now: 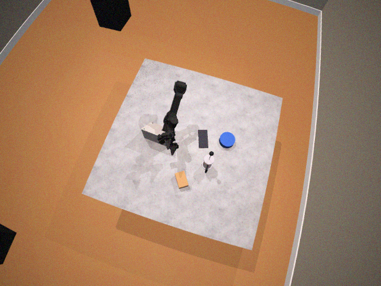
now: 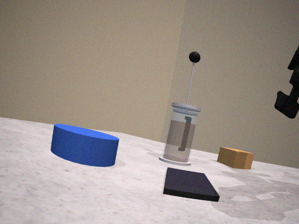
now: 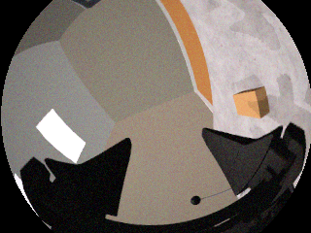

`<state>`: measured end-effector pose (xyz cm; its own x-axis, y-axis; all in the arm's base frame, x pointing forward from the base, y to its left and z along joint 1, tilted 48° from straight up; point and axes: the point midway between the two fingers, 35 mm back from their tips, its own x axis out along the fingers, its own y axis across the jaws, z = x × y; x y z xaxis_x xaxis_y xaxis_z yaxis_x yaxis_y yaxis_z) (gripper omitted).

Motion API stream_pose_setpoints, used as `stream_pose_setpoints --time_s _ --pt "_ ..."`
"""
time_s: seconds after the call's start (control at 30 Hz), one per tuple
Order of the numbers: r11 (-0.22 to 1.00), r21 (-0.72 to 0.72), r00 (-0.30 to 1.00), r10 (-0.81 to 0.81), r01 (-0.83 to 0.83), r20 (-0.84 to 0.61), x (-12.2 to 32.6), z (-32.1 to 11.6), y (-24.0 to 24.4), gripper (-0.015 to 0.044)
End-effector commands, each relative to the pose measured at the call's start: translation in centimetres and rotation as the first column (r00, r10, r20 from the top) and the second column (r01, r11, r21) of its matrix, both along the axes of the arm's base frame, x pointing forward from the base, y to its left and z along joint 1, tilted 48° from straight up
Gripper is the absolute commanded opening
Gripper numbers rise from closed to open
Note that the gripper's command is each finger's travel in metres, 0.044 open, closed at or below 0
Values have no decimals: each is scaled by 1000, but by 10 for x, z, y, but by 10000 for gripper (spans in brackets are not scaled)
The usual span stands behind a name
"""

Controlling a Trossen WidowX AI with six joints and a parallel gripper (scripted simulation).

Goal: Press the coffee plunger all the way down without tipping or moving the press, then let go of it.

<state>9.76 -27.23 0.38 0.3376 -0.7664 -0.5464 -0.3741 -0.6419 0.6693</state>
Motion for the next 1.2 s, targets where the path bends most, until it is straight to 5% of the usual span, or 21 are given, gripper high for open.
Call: stream_pose_setpoints --time_s 0.0,0.23,0.5,0.7,0.87,1.0,1.17 --pt "1000 -1 1000 13 -13 -8 2 0 -1 426" --pt "904 -16 879 411 -427 -243 53 5 -30 440" --pt "434 -11 375 765 -901 -523 124 34 -52 440" --pt "-43 -32 -9 723 -999 -691 170 75 -51 440" --pt "-305 -51 -151 601 -951 -785 192 106 -45 440" --pt "-474 -61 -202 486 -879 -850 206 130 -39 440" --pt "-501 -62 -207 464 -863 -861 209 128 -32 440"
